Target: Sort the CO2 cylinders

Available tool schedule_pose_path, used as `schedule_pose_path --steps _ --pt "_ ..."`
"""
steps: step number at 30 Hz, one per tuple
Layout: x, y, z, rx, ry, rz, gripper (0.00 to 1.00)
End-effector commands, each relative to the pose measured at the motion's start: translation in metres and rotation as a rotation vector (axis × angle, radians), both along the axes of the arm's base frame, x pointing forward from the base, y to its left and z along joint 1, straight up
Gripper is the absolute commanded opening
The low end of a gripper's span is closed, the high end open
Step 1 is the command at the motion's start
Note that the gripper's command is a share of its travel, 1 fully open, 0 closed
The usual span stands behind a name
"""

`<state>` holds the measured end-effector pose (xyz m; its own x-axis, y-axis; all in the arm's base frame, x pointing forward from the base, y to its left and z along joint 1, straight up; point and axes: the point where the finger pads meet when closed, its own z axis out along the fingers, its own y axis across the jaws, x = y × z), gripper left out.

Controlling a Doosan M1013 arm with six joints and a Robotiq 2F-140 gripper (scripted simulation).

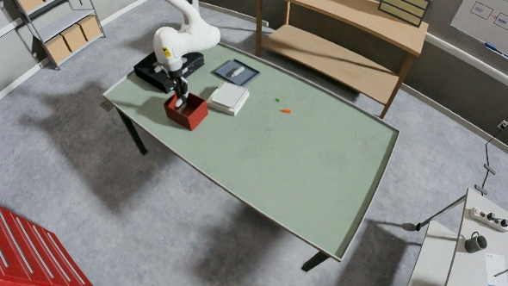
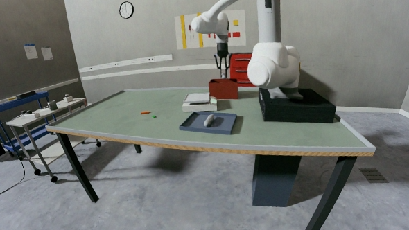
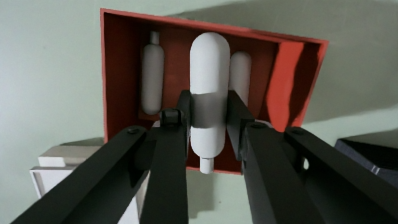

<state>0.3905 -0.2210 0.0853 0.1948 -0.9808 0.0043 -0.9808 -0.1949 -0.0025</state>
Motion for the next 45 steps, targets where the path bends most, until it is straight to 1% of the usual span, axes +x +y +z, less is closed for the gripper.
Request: schedule_pose_path --steps 1,17,18,45 --pt "0.0004 -0.0002 -0.0018 0.0 -0.001 0.0 0.1" --pt "0.0004 -0.0002 -0.004 0.0 -0.001 0.0 0.1" --pt "0.0004 -0.0002 -0.004 0.0 -0.001 0.0 0.4" --pt "0.0004 -0.0002 -0.004 0.0 -0.001 0.0 0.4"
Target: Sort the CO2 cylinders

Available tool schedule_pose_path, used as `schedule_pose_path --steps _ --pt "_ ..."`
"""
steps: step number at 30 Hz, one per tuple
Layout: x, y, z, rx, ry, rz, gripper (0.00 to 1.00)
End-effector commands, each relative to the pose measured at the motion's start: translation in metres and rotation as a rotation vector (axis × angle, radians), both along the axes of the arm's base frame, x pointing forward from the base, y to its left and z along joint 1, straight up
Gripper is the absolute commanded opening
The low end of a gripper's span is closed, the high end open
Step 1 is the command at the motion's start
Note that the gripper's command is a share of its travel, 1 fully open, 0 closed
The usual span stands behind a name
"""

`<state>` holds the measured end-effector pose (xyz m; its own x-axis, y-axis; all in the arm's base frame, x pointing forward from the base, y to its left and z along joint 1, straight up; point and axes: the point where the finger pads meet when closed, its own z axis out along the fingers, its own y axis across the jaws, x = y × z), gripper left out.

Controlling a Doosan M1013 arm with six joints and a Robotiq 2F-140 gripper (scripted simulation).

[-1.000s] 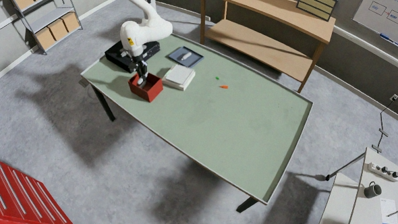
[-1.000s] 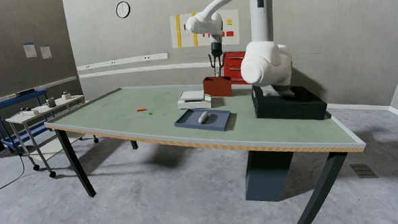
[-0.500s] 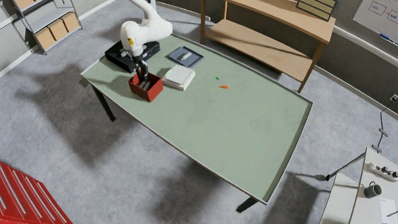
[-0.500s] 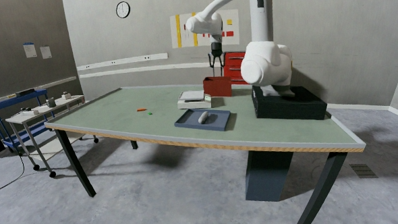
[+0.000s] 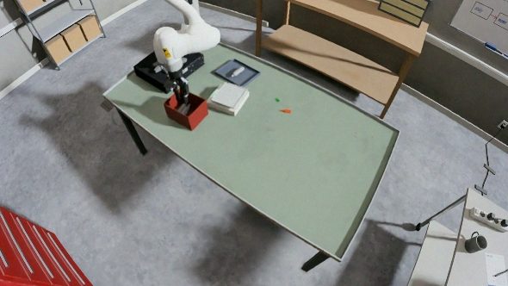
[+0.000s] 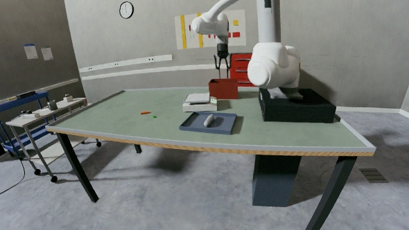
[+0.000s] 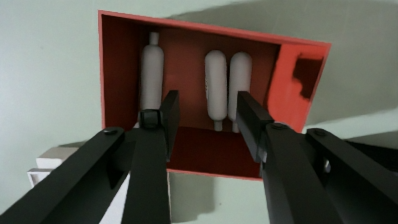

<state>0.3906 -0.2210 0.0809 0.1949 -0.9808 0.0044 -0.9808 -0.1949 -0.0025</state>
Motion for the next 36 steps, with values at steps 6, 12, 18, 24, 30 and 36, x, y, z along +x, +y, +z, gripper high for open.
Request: schedule_pose_path --steps 6,12,18,24,30,36 --pt "0.0 0.0 0.0 0.0 -0.001 0.0 0.4" --pt "0.0 0.0 0.002 0.0 -0.001 0.0 0.4" --pt "0.0 0.0 0.008 0.0 -0.001 0.0 0.4" --pt "0.0 0.0 0.022 0.0 -0.001 0.0 0.4" --pt "0.0 0.0 0.032 0.0 -0.001 0.0 0.4" --pt "0.0 0.0 0.04 0.0 -0.001 0.0 0.4"
